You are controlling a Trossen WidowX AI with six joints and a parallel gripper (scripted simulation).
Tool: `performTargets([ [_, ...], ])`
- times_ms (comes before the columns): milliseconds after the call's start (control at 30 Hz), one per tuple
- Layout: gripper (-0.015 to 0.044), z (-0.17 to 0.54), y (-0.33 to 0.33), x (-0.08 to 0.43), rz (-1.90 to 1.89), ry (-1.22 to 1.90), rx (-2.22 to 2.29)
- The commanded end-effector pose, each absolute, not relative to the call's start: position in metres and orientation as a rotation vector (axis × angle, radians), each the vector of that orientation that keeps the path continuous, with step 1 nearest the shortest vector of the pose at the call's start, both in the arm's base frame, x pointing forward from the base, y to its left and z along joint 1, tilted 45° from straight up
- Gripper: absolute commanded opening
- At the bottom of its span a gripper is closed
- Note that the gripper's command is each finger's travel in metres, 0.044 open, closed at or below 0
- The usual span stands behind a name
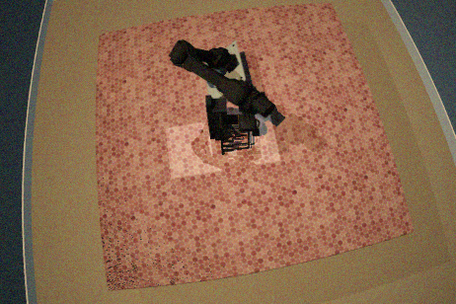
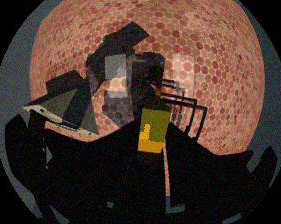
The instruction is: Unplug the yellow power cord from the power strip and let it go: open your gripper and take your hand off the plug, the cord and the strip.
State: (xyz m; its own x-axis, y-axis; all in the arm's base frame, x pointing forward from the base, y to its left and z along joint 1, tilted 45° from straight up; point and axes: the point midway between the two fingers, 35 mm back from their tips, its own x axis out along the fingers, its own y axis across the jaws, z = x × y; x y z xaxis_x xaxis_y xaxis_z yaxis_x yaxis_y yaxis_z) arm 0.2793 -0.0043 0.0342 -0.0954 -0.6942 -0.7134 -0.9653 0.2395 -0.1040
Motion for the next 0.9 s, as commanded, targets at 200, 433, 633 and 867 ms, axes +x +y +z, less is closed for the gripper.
performTargets([
  [200,0.0028,0.035,-0.004,0.279,0.527,1.857,-1.519],
  [433,0.0000,0.031,0.000,0.281,0.528,1.857,-1.519],
  [633,0.0000,0.025,0.006,0.284,0.529,1.856,-1.520],
  [867,0.0000,0.018,0.014,0.288,0.530,1.855,-1.520],
])
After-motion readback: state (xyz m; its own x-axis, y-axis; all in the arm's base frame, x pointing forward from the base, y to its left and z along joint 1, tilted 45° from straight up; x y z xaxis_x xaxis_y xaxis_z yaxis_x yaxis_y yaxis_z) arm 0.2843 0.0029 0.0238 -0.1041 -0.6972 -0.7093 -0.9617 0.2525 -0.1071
